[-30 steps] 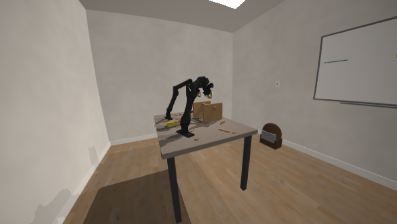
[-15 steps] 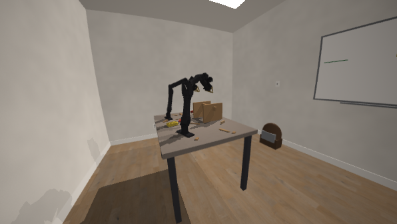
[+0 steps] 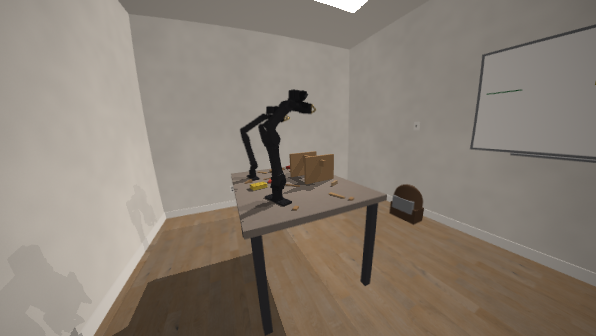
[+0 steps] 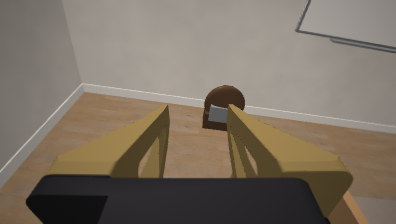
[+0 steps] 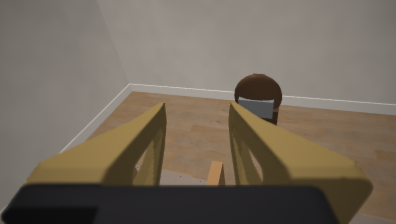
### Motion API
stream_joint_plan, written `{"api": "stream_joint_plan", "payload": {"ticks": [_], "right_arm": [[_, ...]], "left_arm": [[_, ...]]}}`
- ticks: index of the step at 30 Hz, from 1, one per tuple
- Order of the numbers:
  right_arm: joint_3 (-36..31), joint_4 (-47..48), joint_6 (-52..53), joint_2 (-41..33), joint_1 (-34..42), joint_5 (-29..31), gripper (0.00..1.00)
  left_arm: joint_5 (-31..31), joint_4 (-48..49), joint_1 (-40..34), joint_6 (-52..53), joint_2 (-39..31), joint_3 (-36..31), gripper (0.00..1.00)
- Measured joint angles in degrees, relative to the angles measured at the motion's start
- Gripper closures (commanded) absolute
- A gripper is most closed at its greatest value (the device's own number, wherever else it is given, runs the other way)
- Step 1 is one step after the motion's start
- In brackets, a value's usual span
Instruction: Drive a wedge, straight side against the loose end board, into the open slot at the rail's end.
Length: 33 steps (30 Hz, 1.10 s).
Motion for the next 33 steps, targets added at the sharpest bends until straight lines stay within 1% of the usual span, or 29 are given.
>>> {"api": "stream_joint_plan", "payload": {"ticks": [6,10,12,14,16,19,21,23,26,28,33], "right_arm": [[-1.57,8.57,-3.65,-9.88,-0.48,-0.57,0.61],[-4.22,17.42,-6.14,-15.8,-1.42,-1.44,0.61],[-6.8,22.99,-7.28,-18.75,-1.99,-2.08,0.61],[-9.66,28.46,-8.09,-21.0,-2.82,-2.73,0.61],[-13.22,33.94,-8.41,-22.43,-3.96,-3.5,0.61],[-19.32,39.54,-8.5,-22.77,-5.44,-4.68,0.61],[-23.67,39.58,-8.26,-22.29,-5.86,-5.31,0.61],[-27.15,39.91,-8.15,-21.33,-5.92,-5.75,0.61],[-34.69,40.76,-8.15,-21.31,-5.68,-6.01,0.61],[-39.5,40.89,-8.15,-21.33,-5.6,-6.12,0.61],[-51.82,42.4,-8.15,-21.2,-5.57,-6.27,0.61]], "left_arm": [[1.38,11.8,3.37,3.85,-8.92,-2.91,0.6],[2.91,22.14,6.29,5.92,-14.01,-9.94,0.6],[3.61,26.27,7.61,6.69,-15.41,-13.46,0.6],[4.28,29.77,8.76,7.21,-17.03,-18.78,0.6],[4.9,32.22,9.68,7.58,-17.81,-24.2,0.6],[5.53,34.38,10.45,7.98,-17.9,-32.81,0.6],[5.77,34.49,10.51,8.09,-17.79,-38.56,0.6],[5.97,34.42,10.54,8.13,-17.73,-42.86,0.6],[6.01,34.51,10.54,8.11,-17.9,-49.37,0.6],[6.03,33.94,10.54,8.11,-17.88,-51.58,0.6],[6.05,34.97,10.54,8.11,-18.27,-51.06,0.6]]}}
